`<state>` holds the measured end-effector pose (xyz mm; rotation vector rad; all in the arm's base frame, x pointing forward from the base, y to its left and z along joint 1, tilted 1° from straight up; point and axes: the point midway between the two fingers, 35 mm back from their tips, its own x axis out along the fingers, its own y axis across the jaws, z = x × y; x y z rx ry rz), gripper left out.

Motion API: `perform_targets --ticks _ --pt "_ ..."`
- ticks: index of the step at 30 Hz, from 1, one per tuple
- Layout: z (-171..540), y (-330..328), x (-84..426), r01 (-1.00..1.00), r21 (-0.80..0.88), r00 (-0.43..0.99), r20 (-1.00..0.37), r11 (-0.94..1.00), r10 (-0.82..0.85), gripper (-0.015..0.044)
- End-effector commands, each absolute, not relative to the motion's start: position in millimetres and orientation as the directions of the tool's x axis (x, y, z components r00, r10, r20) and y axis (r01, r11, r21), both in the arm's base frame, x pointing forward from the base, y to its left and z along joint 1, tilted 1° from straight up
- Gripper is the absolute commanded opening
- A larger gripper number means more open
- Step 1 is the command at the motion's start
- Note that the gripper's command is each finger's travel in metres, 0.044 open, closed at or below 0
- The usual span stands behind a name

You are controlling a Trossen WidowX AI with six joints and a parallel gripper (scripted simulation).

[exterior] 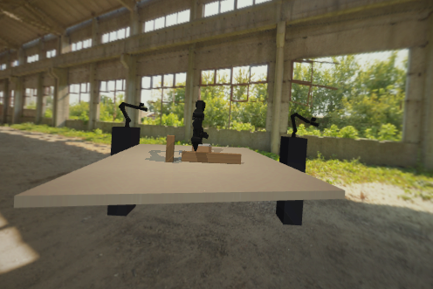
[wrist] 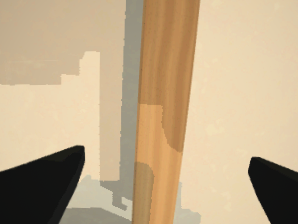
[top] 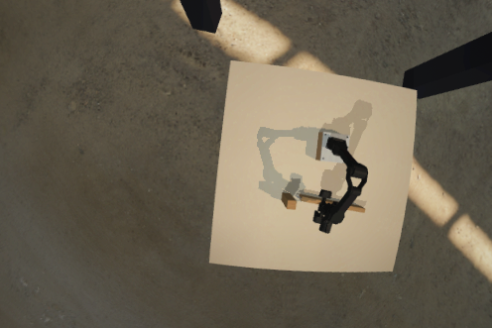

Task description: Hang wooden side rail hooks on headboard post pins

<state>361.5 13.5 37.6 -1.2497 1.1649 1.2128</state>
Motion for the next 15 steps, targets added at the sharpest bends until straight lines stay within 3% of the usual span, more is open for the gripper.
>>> perform_targets --ticks 1,15 --pt "26.8 14.2 359.1 -0.999 -0.018 0.018 -1.0 -0.04 0.007 0.044" --pt "4.1 14.5 359.7 -0.999 -0.017 0.017 -1.0 -0.039 0.007 0.044"
